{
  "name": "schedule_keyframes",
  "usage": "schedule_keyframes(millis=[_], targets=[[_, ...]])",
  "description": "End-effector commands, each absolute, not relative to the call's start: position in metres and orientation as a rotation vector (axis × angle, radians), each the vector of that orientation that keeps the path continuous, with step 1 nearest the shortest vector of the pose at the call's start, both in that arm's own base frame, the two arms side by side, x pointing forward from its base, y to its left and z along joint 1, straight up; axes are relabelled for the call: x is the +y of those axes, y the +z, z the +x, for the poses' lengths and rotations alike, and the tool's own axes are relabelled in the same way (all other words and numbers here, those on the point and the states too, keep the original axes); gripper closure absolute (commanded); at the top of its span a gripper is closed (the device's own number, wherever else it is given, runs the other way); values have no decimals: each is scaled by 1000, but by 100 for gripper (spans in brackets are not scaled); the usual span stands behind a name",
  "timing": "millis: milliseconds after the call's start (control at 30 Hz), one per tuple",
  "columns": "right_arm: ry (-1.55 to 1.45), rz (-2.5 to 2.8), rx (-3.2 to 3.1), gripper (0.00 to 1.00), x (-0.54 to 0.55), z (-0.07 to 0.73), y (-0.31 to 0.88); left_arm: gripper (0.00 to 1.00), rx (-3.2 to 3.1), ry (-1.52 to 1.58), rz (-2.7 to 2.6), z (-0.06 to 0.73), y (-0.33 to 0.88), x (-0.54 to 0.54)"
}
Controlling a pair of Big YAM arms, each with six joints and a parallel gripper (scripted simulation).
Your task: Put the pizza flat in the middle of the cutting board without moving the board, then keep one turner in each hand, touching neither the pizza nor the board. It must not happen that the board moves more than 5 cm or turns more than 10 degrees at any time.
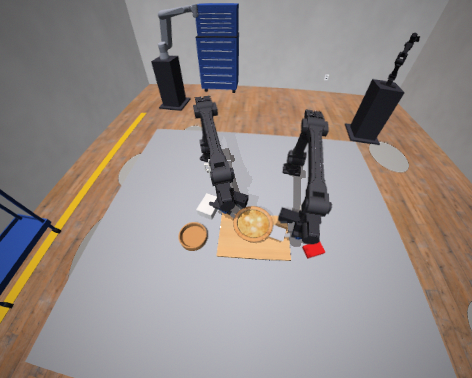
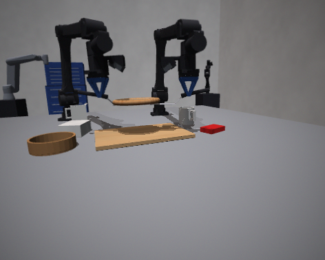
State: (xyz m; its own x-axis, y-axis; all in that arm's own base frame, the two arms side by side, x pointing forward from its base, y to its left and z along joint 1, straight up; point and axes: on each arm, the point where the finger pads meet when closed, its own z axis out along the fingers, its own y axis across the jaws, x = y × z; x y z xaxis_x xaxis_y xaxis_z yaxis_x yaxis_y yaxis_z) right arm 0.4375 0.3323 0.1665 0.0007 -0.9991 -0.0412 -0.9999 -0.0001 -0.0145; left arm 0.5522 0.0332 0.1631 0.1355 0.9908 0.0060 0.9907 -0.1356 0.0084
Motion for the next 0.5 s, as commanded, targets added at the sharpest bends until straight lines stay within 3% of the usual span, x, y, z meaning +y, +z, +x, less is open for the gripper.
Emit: schedule_keyframes(millis=[0, 467], targets=[[12, -2091, 2097, 94, 351, 457, 222, 94, 2044, 50, 2353, 552, 180, 37], [12, -2092, 2089, 94, 356, 459, 224, 94, 2001, 140, 2316, 574, 210, 26]])
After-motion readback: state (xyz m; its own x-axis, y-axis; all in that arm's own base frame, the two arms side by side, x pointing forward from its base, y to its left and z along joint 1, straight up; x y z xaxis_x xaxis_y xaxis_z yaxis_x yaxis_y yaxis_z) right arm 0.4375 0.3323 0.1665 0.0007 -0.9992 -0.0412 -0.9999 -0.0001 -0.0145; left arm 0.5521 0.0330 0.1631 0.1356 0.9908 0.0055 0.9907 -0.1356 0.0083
